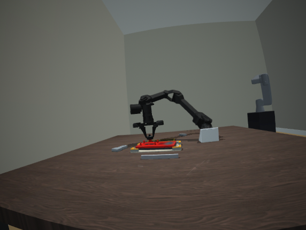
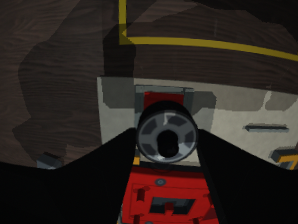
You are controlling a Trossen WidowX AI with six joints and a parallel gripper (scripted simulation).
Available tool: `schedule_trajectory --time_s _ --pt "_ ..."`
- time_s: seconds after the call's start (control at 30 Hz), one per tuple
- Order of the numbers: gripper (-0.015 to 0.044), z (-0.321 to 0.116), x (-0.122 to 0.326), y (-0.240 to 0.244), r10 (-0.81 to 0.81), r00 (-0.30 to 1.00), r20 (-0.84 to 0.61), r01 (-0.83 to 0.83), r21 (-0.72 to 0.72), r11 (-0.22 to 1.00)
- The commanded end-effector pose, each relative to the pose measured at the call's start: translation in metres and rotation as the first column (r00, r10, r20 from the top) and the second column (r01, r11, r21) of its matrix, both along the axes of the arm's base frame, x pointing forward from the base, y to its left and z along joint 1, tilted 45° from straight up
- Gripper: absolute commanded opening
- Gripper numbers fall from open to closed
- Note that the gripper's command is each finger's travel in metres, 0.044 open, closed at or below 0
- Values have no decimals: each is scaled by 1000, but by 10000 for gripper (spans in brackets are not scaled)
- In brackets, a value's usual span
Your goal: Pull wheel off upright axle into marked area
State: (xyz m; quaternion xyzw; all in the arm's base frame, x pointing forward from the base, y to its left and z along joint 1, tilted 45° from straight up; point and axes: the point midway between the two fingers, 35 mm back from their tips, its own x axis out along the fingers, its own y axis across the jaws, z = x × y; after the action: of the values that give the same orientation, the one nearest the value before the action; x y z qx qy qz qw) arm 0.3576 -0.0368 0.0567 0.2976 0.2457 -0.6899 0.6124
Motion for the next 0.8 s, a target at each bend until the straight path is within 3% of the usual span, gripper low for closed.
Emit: schedule_trajectory --time_s 0.0,0.77 --pt "0 2 0 4 5 1000 0 -5 3 1000" --pt "0 7 1 10 6 1000 2 -6 2 1000"
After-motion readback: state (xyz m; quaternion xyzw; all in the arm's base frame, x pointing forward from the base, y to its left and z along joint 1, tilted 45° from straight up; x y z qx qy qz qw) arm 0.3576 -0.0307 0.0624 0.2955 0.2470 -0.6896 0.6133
